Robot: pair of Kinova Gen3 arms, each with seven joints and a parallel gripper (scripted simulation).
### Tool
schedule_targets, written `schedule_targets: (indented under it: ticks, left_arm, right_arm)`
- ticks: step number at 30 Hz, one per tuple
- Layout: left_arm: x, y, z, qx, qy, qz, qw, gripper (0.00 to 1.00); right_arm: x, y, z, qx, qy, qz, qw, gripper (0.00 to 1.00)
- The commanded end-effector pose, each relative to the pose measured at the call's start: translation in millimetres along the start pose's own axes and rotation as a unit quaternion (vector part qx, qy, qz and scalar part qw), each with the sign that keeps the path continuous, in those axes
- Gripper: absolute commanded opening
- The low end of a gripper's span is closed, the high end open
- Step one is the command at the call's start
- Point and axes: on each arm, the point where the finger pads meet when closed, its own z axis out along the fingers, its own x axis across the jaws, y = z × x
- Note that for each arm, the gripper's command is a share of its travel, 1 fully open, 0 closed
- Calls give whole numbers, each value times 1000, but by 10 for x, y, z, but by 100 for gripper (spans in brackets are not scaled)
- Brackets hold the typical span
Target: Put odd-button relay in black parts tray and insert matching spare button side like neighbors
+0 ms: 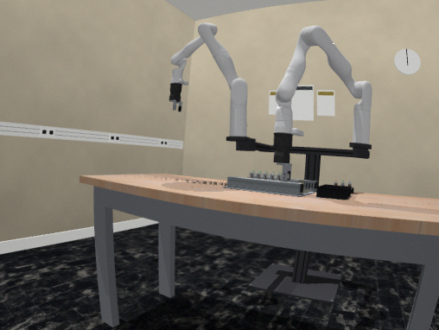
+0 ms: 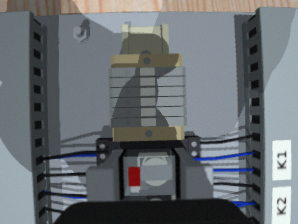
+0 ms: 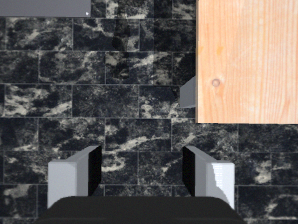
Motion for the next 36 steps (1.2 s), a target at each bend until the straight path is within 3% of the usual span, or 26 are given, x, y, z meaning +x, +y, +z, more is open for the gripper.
schedule_targets:
  ticks: [1, 36]
  left_arm:
    - [12, 6, -10, -1, 0, 0, 1000, 0]
    - [20, 5, -11, -1, -18, 0, 1000, 0]
  right_arm:
    - [0, 4, -6, -1, 0, 0, 1000, 100]
    - [0, 4, -6, -1, 0, 0, 1000, 100]
